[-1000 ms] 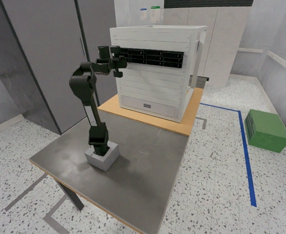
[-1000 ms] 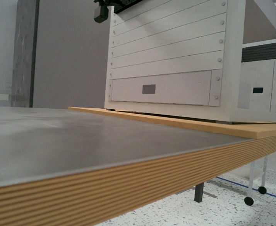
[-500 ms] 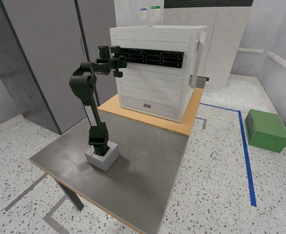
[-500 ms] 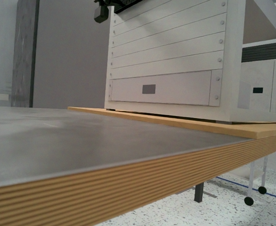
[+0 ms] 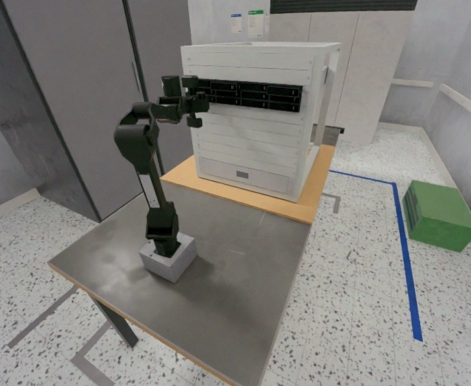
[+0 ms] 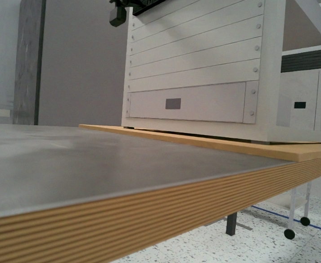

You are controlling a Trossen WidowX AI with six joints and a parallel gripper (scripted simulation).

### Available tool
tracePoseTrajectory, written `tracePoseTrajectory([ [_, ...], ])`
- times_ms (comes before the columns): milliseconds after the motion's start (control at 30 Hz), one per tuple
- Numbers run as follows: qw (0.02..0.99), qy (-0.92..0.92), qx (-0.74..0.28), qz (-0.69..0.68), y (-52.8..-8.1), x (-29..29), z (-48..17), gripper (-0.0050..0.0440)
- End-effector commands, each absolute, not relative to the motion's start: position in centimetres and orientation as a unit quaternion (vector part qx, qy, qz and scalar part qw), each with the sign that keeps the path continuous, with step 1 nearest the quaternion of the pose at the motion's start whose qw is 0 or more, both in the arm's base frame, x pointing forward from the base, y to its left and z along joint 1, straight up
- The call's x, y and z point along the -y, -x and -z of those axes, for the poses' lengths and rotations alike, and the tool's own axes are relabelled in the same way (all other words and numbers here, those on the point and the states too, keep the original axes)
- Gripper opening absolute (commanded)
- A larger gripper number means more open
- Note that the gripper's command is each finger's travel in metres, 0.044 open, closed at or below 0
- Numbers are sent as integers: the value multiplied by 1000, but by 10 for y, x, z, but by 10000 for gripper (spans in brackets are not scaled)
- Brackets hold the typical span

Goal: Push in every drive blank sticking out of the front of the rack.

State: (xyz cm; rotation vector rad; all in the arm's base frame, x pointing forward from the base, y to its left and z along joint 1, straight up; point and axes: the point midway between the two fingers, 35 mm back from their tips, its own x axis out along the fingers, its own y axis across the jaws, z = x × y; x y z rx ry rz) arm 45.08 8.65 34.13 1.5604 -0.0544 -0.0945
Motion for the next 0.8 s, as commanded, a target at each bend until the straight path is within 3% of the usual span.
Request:
tracePoseTrajectory([
  [0, 706, -707, 33, 34, -454, -85, -352, -50],
  [300, 706, -707, 33, 34, -449, -86, -352, -50],
  [767, 706, -707, 33, 34, -395, -91, -352, -50],
])
